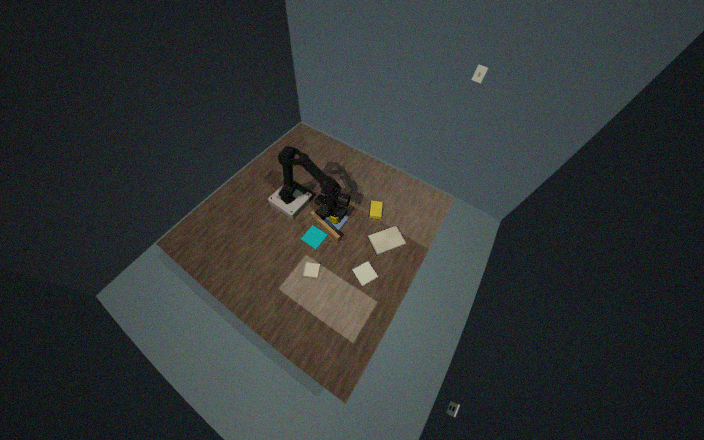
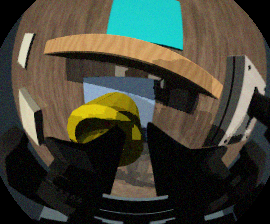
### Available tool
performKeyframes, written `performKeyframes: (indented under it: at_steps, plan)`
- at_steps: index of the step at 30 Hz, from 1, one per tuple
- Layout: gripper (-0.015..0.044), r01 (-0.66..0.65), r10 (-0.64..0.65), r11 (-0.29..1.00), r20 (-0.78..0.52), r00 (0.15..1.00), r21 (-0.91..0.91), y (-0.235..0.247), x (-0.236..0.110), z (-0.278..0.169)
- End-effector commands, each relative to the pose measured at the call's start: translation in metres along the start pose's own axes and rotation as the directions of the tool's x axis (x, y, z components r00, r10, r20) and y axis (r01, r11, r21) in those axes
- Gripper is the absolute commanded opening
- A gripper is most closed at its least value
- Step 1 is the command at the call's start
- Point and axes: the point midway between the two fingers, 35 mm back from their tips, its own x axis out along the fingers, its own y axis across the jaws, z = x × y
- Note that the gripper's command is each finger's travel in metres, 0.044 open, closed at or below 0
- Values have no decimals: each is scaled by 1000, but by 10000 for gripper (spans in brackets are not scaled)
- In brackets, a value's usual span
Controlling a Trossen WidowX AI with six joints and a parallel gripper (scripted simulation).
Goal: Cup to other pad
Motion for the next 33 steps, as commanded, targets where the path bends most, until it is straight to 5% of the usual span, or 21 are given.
performKeyframes:
  at_steps: [1, 14, 33]
  plan:
    - [87, 0, 0, 1000, 0, 1000, 0, 0, 0, 0]
    - [0, 0, 0, 1000, 0, 1000, 0, 0, 0, 0]
    - [0, -1, 1, 1000, -3, 1000, 3, 3, -57, 0]
